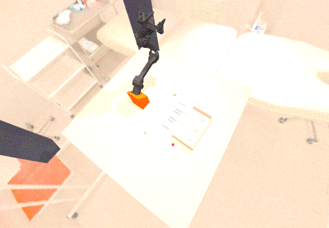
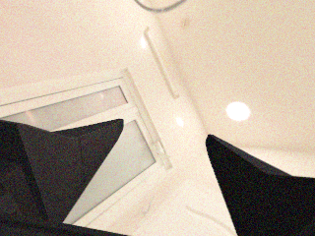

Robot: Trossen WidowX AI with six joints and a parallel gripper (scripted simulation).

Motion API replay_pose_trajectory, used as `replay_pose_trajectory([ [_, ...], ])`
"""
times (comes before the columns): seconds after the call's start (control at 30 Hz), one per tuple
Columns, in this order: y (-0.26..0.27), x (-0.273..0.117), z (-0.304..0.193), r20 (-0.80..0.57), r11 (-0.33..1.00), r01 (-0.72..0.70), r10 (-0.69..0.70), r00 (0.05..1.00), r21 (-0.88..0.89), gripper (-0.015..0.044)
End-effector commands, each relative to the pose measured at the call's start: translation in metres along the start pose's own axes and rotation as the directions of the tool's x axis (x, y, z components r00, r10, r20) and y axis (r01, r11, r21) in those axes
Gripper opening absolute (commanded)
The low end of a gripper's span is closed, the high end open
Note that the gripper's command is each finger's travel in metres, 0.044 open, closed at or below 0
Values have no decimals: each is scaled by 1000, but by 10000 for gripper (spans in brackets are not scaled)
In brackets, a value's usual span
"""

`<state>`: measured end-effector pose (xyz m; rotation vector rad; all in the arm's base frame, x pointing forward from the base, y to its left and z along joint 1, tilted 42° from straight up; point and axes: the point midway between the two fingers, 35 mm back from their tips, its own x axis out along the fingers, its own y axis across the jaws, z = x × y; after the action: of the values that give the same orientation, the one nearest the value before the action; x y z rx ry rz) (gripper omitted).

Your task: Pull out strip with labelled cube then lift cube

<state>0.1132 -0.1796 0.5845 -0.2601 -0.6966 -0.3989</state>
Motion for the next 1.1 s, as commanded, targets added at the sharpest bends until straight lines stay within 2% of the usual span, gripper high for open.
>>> replay_pose_trajectory([
  [0.0,-9,1,-56,-88,993,-6,17,996,118,400],
  [0.27,8,-3,-169,-267,932,-12,115,957,362,400],
  [0.53,64,-31,-281,-443,824,13,291,848,567,400],
  [0.8,150,-95,-372,-566,700,63,517,642,711,400],
  [1.07,241,-193,-419,-584,579,131,733,349,805,400],
])
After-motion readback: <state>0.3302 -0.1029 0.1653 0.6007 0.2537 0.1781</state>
